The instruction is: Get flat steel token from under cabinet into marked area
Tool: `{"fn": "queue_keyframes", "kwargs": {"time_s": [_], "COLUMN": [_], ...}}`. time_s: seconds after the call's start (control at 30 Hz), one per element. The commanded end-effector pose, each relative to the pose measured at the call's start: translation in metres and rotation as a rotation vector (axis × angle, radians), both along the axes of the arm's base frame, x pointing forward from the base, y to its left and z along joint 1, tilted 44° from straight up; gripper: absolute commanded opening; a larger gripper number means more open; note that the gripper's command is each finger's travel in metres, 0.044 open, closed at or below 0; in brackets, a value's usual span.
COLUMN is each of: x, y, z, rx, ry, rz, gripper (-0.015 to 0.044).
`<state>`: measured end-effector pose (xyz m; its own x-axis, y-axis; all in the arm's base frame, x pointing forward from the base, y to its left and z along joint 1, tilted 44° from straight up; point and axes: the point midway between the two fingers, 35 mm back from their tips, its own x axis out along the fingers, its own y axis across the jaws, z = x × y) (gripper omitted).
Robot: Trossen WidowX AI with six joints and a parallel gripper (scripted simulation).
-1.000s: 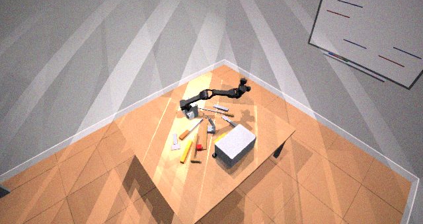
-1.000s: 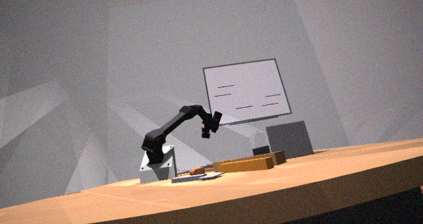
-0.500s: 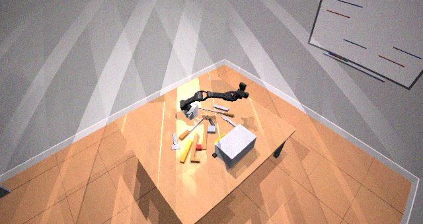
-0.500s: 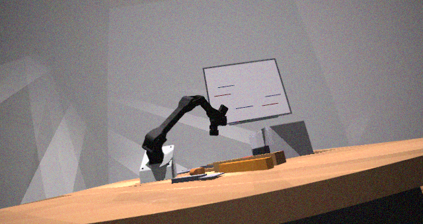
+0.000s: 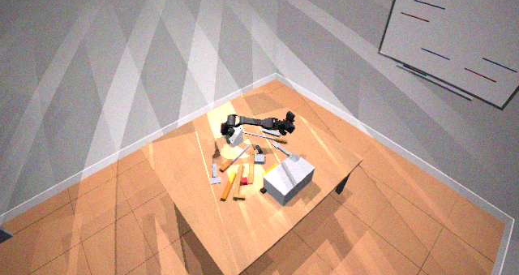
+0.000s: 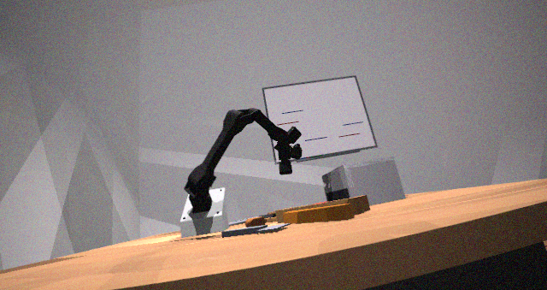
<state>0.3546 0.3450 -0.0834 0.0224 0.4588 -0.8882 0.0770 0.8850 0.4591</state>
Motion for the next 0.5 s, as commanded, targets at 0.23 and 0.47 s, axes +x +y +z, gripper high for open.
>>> {"fn": "queue_keyframes", "kwargs": {"time_s": [0.23,0.47], "x": [-0.006,-0.023], "y": [-0.109,-0.182], "z": [0.039,0.067], "rx": [-0.321,-0.542], "ry": [-0.088,-0.111], "rz": [0.003,0.040], "gripper": [0.0120,0.0120]}}
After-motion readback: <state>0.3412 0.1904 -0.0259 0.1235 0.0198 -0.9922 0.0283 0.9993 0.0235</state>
